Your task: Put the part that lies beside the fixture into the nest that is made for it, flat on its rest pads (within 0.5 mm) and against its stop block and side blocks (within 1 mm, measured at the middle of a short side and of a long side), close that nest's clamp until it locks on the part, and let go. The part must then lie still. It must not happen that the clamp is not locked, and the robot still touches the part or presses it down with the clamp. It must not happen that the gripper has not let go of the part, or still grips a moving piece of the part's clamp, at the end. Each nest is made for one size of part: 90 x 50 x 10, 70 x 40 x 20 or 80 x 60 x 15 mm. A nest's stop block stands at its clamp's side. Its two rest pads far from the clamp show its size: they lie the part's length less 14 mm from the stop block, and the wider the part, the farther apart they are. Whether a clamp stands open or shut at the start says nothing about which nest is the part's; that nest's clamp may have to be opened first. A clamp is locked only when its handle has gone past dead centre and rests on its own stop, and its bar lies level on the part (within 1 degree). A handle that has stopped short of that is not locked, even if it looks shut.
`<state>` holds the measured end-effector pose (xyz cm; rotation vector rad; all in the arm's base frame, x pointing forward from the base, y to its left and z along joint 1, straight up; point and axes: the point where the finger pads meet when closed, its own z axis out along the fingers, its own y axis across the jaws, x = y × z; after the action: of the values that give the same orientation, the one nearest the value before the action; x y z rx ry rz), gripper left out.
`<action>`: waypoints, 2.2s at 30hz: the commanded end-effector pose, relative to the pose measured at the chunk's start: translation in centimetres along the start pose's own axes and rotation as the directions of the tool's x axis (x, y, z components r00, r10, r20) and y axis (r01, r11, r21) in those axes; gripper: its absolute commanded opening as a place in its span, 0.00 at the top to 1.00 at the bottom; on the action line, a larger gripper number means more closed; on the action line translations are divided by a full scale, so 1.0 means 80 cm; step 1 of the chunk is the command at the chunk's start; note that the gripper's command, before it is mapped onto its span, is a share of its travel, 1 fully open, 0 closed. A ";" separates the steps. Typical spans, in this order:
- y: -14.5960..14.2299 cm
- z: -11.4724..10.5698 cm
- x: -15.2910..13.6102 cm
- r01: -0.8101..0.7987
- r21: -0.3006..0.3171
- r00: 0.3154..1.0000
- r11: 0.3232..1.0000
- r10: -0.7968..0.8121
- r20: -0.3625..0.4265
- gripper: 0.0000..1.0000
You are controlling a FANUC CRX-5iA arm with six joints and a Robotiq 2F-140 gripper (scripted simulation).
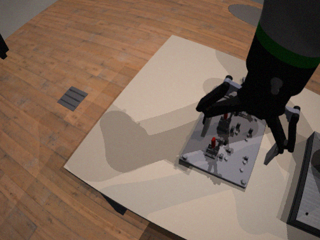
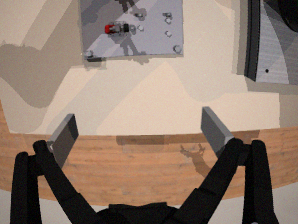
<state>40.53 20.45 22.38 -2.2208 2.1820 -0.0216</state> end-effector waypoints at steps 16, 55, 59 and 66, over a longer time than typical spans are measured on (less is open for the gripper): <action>0.000 0.000 0.000 0.000 0.000 1.000 1.000 0.000 0.000 0.00; -0.022 0.040 0.200 0.681 -0.015 0.732 0.732 -0.681 -0.002 0.00; -0.020 0.044 0.219 0.732 -0.017 0.681 0.681 -0.732 -0.001 0.00; -0.014 0.051 0.256 0.821 -0.019 0.571 0.571 -0.821 0.003 0.00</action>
<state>42.31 2.01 18.55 -2.9613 1.0689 -0.0411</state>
